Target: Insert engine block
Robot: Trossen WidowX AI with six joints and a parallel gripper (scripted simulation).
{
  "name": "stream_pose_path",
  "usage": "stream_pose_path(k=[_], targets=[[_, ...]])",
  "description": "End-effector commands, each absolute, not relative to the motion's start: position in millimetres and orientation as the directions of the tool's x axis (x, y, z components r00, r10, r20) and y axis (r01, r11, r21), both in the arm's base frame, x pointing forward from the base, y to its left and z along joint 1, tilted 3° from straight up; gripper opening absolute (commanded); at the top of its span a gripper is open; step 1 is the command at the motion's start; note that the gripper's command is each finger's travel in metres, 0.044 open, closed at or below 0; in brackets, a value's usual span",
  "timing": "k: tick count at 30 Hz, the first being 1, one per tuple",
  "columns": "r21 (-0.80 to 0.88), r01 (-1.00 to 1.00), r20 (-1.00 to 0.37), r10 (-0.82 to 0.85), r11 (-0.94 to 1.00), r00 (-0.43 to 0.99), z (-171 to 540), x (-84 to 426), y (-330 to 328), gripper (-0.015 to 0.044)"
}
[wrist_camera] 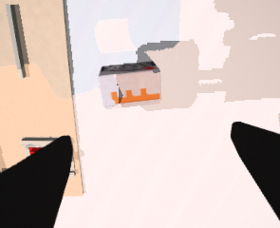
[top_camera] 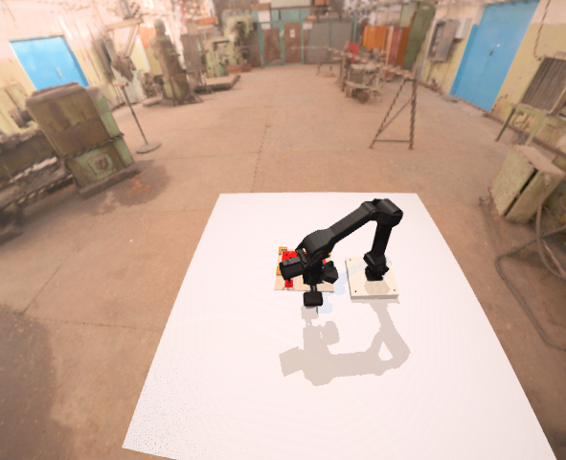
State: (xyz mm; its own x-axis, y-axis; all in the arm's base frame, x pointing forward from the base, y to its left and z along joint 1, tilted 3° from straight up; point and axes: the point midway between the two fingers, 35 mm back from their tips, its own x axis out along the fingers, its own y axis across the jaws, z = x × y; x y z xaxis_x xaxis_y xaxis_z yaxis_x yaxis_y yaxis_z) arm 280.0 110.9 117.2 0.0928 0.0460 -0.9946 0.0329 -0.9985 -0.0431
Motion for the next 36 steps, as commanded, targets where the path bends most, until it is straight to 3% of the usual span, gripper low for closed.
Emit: stream_pose_path(k=[1, 36], targets=[[-0.022, 0.067, -0.998, 0.026, -0.998, 0.064, 116.5, 278.4, 103.5, 0.044], [-0.022, 0.065, -0.998, 0.026, -0.998, 0.063, 38.5, 282.6, 104.7, 0.044]])
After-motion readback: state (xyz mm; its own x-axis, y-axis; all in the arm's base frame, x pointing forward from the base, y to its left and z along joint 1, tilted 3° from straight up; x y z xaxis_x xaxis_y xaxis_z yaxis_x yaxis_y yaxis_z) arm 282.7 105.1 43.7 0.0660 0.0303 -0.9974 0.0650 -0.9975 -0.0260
